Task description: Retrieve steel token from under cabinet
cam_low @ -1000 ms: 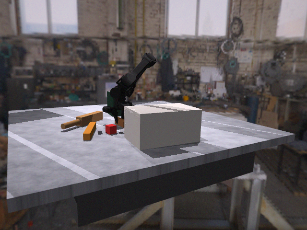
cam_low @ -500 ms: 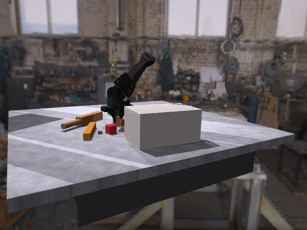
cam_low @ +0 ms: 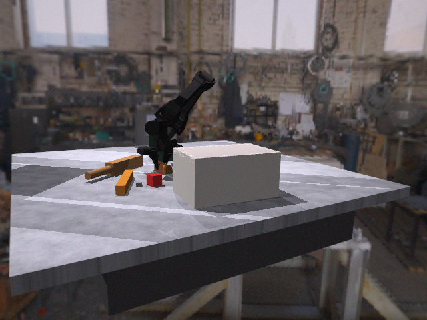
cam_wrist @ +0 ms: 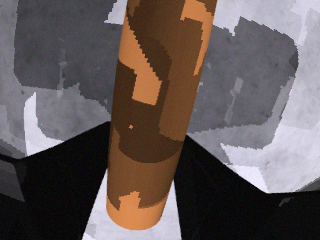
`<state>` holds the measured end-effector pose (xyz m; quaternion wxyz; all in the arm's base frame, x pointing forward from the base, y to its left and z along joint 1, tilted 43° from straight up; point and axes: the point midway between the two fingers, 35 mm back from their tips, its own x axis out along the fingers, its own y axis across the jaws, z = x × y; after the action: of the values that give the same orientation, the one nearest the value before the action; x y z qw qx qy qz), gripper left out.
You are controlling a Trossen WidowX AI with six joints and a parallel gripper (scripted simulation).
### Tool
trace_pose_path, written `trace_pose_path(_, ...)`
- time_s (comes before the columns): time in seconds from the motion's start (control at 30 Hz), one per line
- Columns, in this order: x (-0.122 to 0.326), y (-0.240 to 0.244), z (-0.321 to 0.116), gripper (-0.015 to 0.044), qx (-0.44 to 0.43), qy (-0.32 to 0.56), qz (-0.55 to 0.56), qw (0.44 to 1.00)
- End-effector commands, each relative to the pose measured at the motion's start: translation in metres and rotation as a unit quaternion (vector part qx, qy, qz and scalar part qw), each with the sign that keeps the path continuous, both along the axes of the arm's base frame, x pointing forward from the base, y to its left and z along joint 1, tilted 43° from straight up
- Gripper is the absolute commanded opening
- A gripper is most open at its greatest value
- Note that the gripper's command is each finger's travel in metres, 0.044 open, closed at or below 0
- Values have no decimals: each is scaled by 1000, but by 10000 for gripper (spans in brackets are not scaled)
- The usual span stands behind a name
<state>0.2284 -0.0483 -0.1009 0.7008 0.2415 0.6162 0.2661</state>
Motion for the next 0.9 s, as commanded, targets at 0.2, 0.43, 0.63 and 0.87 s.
trace_pose_path(0.2, -3, -2, 0, 0, 0, 1, 0, 1000)
trace_pose_path(0.43, -4, -2, -1, 53, 2, 2, 0, 1000)
trace_pose_path(0.63, -4, -2, -1, 200, 2, 2, 0, 1000)
trace_pose_path(0.87, -4, -2, -1, 270, 2, 3, 0, 1000)
